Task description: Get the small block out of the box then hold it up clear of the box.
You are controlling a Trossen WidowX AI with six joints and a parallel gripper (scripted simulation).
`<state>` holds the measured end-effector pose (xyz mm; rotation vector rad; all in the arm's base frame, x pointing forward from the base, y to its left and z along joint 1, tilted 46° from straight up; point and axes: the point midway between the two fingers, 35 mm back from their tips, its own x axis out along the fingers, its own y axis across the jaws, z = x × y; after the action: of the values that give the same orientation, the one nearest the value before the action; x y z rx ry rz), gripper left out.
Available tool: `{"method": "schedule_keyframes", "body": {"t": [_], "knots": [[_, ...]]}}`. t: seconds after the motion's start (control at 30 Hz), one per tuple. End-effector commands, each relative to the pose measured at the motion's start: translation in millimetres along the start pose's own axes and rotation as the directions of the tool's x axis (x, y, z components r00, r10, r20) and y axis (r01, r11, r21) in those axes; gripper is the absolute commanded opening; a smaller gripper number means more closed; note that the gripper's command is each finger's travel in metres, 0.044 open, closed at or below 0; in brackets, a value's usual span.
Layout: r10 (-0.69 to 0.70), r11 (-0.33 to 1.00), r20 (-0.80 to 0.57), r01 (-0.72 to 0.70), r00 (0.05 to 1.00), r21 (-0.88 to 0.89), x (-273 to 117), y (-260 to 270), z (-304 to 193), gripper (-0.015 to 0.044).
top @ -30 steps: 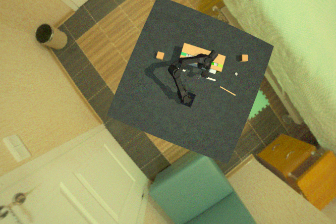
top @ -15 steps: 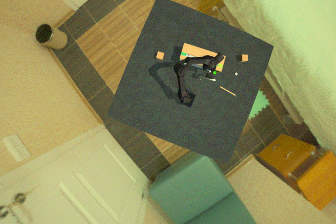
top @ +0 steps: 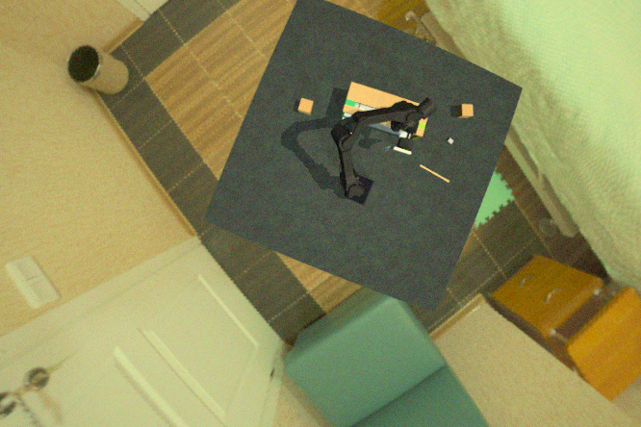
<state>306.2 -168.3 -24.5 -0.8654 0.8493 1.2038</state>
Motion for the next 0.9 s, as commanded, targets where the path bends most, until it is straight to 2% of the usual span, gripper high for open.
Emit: {"method": "schedule_keyframes", "body": {"t": [0.0,0.07,0.17,0.3,0.4,0.53,0.67,0.87], "knots": [[-0.004,0.990,0.015,0.002,1.000,0.144,4,2,-1,0.0321],[-0.017,0.936,0.032,0.004,0.999,0.353,4,3,-5,0.0285],[-0.037,0.774,0.057,-0.007,0.998,0.633,5,6,-10,0.0285],[-0.065,0.438,0.091,-0.054,0.994,0.897,6,10,-15,0.0285],[-0.088,0.129,0.117,-0.105,0.989,0.986,6,13,-20,0.0285],[-0.119,-0.294,0.150,-0.180,0.981,0.939,7,17,-25,0.0285],[-0.153,-0.659,0.181,-0.237,0.971,0.714,7,21,-30,0.0285],[-0.192,-0.906,0.214,-0.257,0.958,0.336,7,26,-35,0.0285]]}}
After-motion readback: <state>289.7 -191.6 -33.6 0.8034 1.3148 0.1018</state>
